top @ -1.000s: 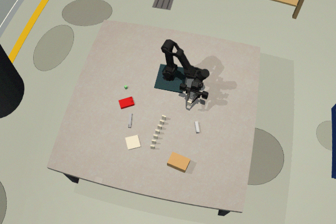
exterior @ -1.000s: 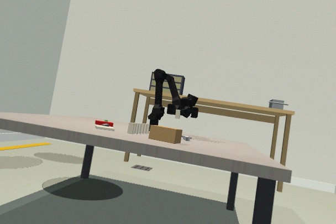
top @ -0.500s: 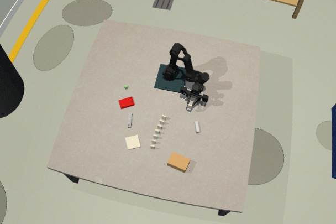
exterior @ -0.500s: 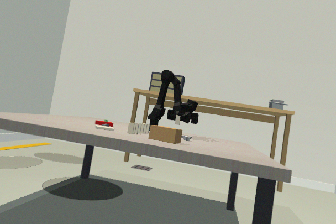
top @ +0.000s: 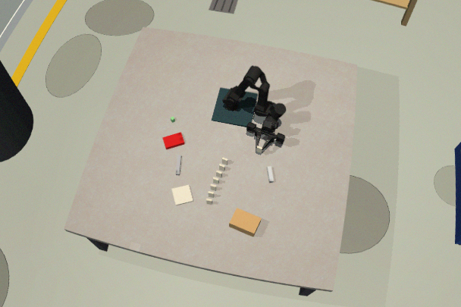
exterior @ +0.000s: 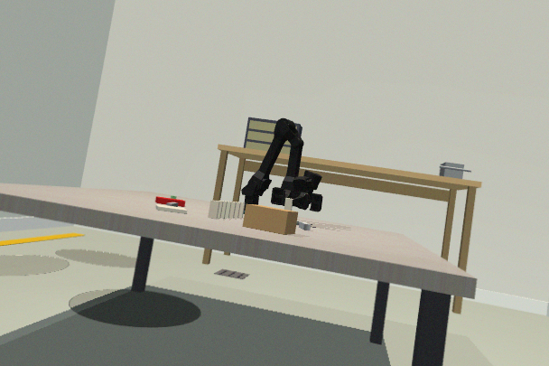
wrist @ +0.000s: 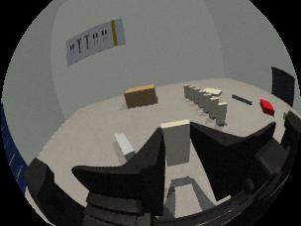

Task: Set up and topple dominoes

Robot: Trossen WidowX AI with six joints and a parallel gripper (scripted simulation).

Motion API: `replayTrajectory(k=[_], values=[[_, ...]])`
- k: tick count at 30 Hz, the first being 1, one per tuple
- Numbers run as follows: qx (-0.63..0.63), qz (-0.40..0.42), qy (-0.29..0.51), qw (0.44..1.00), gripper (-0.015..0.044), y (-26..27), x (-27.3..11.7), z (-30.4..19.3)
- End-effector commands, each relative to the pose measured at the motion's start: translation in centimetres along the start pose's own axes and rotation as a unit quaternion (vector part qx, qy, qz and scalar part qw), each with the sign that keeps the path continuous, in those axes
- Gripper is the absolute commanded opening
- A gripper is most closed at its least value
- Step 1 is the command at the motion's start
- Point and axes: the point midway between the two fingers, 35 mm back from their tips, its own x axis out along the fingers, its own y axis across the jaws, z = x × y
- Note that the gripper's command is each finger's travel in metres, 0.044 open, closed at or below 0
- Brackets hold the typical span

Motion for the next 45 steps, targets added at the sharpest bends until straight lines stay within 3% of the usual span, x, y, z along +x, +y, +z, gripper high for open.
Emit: replayTrajectory(k=[1,25,38,45], values=[[-0.005,0.002,0.001,1.000,0.0107,-0.3,0.1,-0.8],[-0.008,0.000,0.002,1.000,0.0107,-1.1,0.4,-3.3],[-0.008,0.000,0.002,1.000,0.0440,-1.1,0.4,-3.3],[-0.007,-0.001,0.001,1.000,0.0440,-0.9,0.2,-1.1]])
